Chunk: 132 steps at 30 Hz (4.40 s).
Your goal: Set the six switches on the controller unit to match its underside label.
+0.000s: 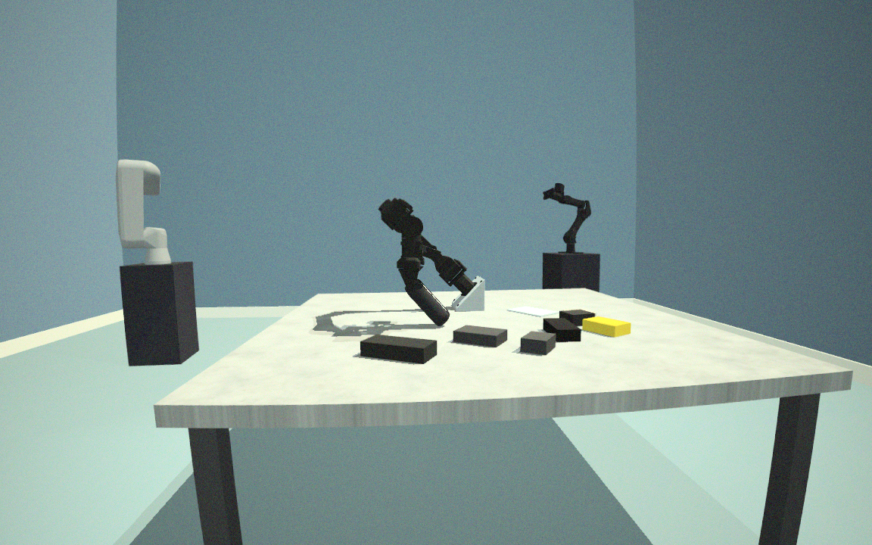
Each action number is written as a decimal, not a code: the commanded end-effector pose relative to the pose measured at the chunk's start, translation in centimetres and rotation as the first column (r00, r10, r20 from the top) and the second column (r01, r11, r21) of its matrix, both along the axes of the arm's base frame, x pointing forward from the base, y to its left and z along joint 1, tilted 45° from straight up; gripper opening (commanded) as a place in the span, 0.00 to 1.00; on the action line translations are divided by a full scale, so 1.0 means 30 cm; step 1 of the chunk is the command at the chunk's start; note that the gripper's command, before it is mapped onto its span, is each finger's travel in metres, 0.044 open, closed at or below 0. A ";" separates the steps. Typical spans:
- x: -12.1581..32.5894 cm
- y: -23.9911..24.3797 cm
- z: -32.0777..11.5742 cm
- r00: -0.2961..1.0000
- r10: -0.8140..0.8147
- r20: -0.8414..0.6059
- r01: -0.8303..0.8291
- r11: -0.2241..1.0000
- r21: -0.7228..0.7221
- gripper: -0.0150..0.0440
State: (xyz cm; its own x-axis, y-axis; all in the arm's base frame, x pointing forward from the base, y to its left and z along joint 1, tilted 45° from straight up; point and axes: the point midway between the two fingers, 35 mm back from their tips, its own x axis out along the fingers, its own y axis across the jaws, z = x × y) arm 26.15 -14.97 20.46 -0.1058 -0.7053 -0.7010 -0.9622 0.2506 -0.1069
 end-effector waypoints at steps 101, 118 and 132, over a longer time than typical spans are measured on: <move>-0.068 -0.259 -0.061 1.000 -0.003 -0.009 0.003 1.000 0.005 0.83; -0.076 -0.297 -0.084 1.000 -0.003 -0.009 0.003 1.000 0.004 0.83; -0.079 -0.314 -0.092 1.000 -0.006 -0.007 0.006 1.000 0.000 0.83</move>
State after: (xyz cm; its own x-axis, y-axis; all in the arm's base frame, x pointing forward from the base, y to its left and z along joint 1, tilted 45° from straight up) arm 23.75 -24.48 17.85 -0.1170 -0.7090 -0.6954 -0.9601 0.2598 -0.1033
